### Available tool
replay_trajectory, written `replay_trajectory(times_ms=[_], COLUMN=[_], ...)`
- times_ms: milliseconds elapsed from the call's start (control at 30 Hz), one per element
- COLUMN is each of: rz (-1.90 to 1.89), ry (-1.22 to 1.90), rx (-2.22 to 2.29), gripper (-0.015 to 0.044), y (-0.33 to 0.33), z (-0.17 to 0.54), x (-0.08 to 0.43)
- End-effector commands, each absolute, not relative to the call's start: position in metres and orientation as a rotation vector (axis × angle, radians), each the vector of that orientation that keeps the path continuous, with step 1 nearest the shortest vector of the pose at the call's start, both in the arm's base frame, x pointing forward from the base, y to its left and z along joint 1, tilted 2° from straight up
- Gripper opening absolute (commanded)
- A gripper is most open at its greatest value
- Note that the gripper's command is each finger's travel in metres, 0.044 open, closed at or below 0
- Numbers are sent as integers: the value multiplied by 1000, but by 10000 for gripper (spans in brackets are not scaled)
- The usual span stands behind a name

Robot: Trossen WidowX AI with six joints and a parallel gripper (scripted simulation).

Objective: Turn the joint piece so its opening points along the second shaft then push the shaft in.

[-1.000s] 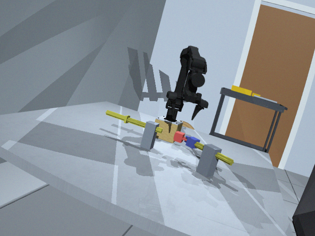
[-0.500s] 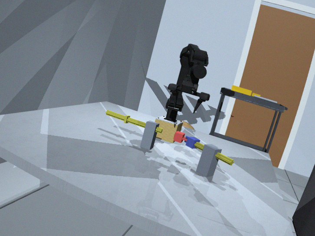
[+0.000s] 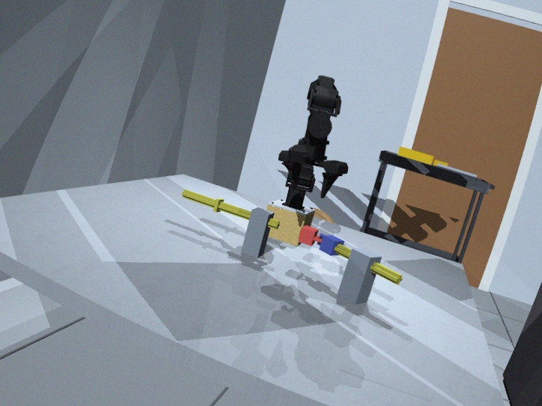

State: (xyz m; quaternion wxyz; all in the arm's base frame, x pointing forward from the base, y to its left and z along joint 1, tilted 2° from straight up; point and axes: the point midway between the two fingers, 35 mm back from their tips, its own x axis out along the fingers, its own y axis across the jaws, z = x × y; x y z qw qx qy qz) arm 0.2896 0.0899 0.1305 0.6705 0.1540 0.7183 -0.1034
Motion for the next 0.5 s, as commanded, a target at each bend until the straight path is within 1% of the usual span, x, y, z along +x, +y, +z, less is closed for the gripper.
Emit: replay_trajectory(times_ms=[0,467], rz=[-294,-560], ry=[1625,1625], rx=[461,914], gripper=[440,440], y=[84,58], z=[126,110], x=[290,290])
